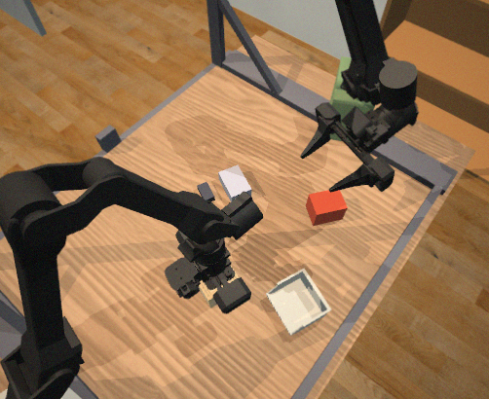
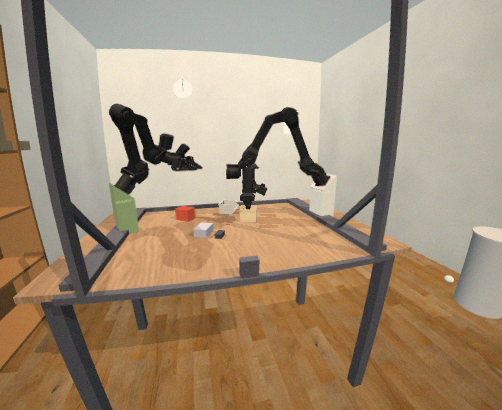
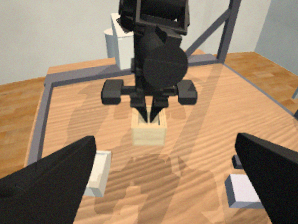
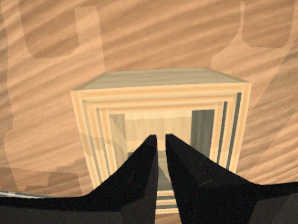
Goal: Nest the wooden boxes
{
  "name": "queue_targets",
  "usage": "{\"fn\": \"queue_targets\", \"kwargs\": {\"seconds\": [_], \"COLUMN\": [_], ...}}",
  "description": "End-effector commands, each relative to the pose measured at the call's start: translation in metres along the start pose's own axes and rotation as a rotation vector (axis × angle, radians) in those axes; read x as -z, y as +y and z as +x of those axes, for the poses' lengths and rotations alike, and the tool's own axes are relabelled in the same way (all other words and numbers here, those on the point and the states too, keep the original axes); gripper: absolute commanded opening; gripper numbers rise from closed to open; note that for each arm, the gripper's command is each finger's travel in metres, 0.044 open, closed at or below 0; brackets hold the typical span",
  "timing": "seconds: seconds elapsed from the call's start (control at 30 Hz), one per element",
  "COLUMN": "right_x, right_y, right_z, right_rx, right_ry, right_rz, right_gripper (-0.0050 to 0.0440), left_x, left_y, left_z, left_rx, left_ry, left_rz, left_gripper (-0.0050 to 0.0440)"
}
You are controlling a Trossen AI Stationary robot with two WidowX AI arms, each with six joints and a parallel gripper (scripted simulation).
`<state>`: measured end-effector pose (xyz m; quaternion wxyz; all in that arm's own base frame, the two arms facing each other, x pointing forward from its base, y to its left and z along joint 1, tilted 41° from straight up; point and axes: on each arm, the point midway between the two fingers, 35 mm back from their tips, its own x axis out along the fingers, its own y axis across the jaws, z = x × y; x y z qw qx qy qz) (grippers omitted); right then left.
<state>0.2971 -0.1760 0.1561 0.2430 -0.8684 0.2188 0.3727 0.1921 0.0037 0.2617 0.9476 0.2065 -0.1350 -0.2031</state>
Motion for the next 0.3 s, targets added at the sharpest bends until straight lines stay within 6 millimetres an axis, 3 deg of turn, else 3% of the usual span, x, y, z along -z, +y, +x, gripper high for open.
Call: {"fn": "queue_targets", "kwargs": {"seconds": [0.0,0.17,0.27], "right_x": [0.0048,0.0048,0.0107], "right_y": [-0.0018,-0.0018,-0.0029], "right_z": [-0.0054,-0.0054,-0.0138], "right_rx": [0.003,0.003,0.009], "right_ry": [0.021,0.021,0.041], "right_rz": [-0.004,-0.004,0.088], "right_gripper": [0.0,0.0,0.0], "left_x": [-0.0072,-0.0072,-0.0072], "left_y": [0.0009,0.0009,0.0009], "left_z": [0.0009,0.0009,0.0009], "left_rx": [0.001,0.001,0.001], "left_ry": [-0.009,-0.009,-0.009], "left_rz": [0.029,0.029,0.029], "left_gripper": [0.04,0.04,0.04]}}
